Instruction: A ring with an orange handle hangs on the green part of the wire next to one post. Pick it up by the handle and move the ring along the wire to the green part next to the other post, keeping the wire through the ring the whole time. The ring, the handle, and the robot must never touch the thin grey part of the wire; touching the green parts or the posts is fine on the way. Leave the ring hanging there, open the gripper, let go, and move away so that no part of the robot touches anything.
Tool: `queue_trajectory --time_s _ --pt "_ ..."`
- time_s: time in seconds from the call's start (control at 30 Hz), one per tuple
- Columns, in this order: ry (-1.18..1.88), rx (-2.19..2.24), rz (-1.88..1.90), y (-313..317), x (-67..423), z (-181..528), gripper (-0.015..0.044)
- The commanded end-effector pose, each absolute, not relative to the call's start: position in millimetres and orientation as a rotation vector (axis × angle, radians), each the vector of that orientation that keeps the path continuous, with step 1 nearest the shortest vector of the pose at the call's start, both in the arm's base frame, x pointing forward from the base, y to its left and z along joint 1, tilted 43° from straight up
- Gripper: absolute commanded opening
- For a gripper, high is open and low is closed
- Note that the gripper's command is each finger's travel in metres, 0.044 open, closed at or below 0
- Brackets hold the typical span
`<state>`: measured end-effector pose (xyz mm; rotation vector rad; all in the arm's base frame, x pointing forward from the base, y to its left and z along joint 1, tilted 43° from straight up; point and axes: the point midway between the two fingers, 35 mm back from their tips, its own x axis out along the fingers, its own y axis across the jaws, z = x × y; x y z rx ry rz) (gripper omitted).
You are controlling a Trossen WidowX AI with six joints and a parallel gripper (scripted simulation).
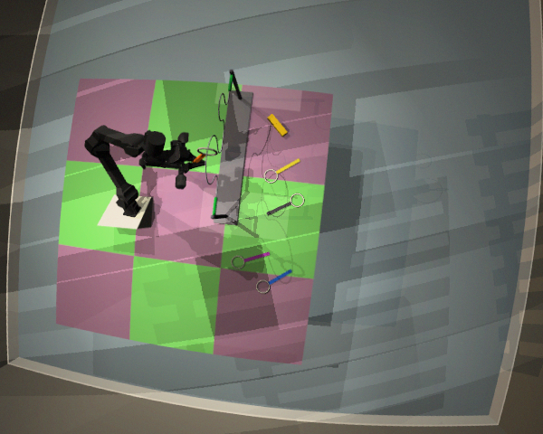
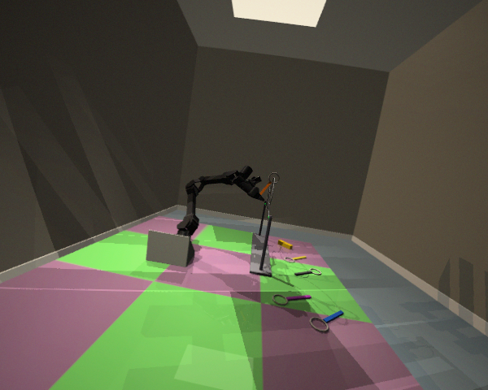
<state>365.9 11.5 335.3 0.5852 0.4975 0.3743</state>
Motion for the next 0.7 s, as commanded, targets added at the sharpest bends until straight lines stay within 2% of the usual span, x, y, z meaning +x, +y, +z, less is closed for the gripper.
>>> queue_trajectory --time_s 0.0,0.67 --pt "0.494 0.633 0.385 13.0 365.6 336.9 -0.015" --pt "0.475 0.881 0.436 20.8 364.8 344.3 -0.015"
